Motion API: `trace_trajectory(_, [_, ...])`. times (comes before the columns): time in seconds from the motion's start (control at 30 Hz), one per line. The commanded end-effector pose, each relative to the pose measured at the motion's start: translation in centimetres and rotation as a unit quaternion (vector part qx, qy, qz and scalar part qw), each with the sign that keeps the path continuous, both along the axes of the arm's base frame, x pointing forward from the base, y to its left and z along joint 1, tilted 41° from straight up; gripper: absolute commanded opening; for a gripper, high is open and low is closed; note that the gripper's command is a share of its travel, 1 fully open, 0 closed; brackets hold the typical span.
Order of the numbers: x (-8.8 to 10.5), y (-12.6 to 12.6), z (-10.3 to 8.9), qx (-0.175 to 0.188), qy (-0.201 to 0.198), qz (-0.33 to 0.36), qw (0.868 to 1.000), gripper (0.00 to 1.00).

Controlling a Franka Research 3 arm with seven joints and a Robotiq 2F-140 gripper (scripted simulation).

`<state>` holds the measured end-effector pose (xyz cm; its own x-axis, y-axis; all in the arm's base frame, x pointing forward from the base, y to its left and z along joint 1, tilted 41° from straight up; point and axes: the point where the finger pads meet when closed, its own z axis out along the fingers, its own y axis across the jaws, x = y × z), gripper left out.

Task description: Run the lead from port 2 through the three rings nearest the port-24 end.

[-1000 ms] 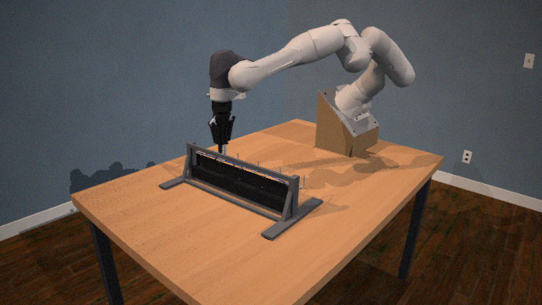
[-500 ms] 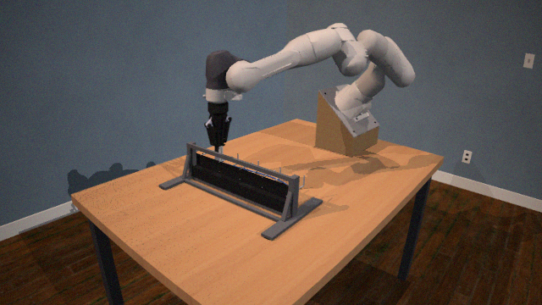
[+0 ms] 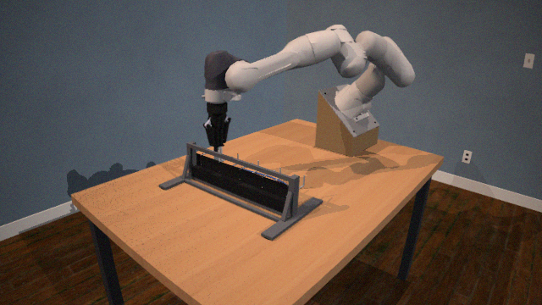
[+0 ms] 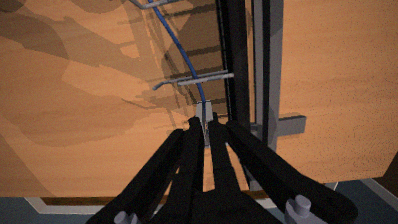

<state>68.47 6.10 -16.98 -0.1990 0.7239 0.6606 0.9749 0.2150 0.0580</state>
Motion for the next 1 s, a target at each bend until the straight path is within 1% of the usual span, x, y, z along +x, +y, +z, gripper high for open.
trace_trajectory(0.0, [-0.1, -0.09, -0.06, -0.002, 0.006, -0.003, 1.0, 0.0])
trace_trajectory(0.5, [-0.1, -0.09, -0.06, -0.002, 0.006, -0.003, 1.0, 0.0])
trace_trajectory(0.53, [-0.1, -0.09, -0.06, -0.002, 0.006, -0.003, 1.0, 0.2])
trace_trajectory(0.97, [-0.1, -0.09, -0.06, -0.002, 0.006, -0.003, 1.0, 0.2])
